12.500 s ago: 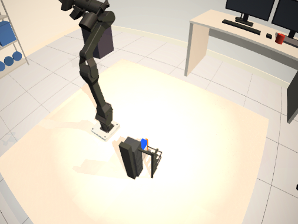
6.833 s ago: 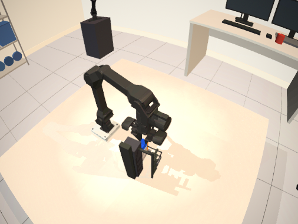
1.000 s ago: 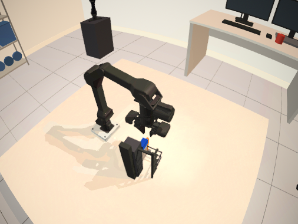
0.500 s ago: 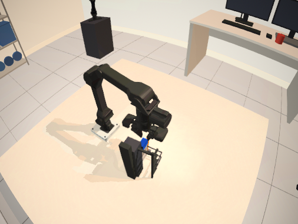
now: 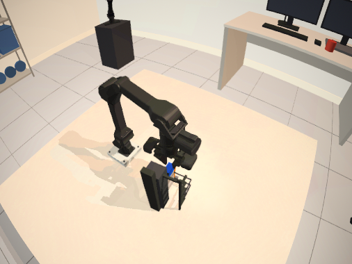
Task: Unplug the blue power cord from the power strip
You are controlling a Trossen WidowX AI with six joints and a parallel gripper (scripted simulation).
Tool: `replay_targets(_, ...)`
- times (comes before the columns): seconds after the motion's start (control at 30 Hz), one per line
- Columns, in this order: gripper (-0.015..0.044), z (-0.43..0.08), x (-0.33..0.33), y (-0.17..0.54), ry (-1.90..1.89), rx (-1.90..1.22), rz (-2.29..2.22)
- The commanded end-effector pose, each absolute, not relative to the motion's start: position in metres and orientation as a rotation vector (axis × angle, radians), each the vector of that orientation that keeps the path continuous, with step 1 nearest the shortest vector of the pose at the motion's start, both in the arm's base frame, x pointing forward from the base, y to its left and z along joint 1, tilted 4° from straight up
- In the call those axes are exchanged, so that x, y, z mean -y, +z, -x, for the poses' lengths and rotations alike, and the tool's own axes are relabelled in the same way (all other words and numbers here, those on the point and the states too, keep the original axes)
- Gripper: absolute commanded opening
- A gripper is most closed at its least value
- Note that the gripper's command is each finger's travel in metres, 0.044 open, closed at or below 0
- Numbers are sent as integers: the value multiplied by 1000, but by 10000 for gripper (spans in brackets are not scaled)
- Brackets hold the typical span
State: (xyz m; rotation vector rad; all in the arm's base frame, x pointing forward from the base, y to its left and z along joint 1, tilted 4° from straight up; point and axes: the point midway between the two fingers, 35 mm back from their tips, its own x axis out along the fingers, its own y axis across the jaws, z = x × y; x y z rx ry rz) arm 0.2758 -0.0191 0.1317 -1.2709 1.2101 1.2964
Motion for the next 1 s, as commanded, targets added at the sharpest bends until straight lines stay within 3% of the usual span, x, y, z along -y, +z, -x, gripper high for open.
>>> replay_targets(0.0, 160, -276, 20, 127, 1299, -1211, 1277)
replay_targets(0.03, 160, -276, 20, 127, 1299, -1211, 1277)
replay_targets(0.17, 55, -275, 19, 130, 1298, -1211, 1270)
replay_targets(0.43, 2, -275, 19, 130, 1298, -1211, 1270)
replay_targets(0.97, 0, -276, -3, 129, 1299, -1209, 1271)
